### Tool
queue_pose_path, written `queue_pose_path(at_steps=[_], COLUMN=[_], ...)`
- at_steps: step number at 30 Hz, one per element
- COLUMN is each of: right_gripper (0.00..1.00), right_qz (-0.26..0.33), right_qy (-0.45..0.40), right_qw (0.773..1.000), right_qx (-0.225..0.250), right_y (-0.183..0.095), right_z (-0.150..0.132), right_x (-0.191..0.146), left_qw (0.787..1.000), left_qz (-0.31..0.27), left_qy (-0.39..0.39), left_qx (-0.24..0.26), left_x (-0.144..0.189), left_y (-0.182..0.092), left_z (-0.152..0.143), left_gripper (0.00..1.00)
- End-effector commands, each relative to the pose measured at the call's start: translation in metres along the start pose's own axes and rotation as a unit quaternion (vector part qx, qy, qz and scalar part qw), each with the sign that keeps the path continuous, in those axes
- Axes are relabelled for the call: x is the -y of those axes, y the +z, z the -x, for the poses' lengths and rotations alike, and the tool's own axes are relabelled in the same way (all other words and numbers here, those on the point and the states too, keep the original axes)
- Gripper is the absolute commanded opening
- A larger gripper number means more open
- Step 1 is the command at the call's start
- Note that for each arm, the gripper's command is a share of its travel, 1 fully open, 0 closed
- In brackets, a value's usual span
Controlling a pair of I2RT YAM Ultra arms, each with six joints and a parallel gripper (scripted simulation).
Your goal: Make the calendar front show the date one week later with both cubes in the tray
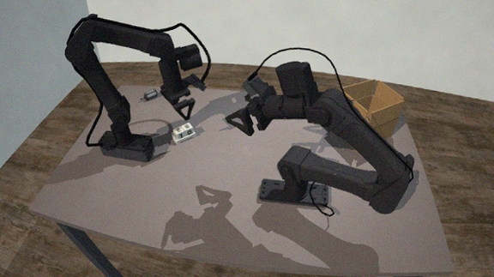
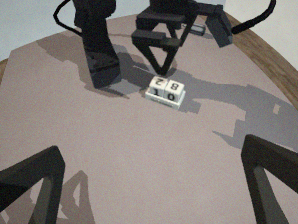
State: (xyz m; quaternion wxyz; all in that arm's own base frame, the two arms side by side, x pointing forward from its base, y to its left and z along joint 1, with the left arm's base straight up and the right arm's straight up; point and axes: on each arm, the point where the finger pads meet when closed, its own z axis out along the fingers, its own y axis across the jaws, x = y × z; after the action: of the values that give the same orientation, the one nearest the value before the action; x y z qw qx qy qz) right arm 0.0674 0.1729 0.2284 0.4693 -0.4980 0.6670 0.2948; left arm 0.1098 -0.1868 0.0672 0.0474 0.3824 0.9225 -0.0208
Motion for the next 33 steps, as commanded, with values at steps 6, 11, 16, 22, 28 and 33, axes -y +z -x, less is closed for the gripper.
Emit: queue_pose_path(at_steps=[6,11,16,22,28,33], right_gripper=[1.0,1.0,1.0,1.0,1.0,1.0], right_qz=[-0.001,-0.001,-0.001,-0.001,-0.001,-0.001], right_qy=[0.0,0.0,0.0,0.0,0.0,0.0], right_qw=[1.0,1.0,1.0,1.0,1.0,1.0], right_qx=[0.002,0.002,0.002,0.002,0.002,0.002], right_y=[-0.005,-0.005,-0.005,-0.005,-0.005,-0.005], right_z=[0.002,0.002,0.002,0.002,0.002,0.002], right_x=[0.0,0.0,0.0,0.0,0.0,0.0], left_qw=[0.978,0.953,0.938,0.91,0.896,0.893], left_qz=[-0.015,-0.029,-0.037,-0.045,-0.047,-0.044], left_qy=[0.061,0.089,0.102,0.121,0.123,0.115], left_qx=[0.201,0.289,0.33,0.393,0.424,0.434], left_x=[0.001,0.001,0.001,-0.001,-0.003,-0.005], left_y=[-0.017,-0.021,-0.021,-0.021,-0.02,-0.024], left_z=[0.017,0.014,0.012,0.008,0.007,0.009], left_gripper=[1.0,1.0,1.0,1.0,1.0,1.0])
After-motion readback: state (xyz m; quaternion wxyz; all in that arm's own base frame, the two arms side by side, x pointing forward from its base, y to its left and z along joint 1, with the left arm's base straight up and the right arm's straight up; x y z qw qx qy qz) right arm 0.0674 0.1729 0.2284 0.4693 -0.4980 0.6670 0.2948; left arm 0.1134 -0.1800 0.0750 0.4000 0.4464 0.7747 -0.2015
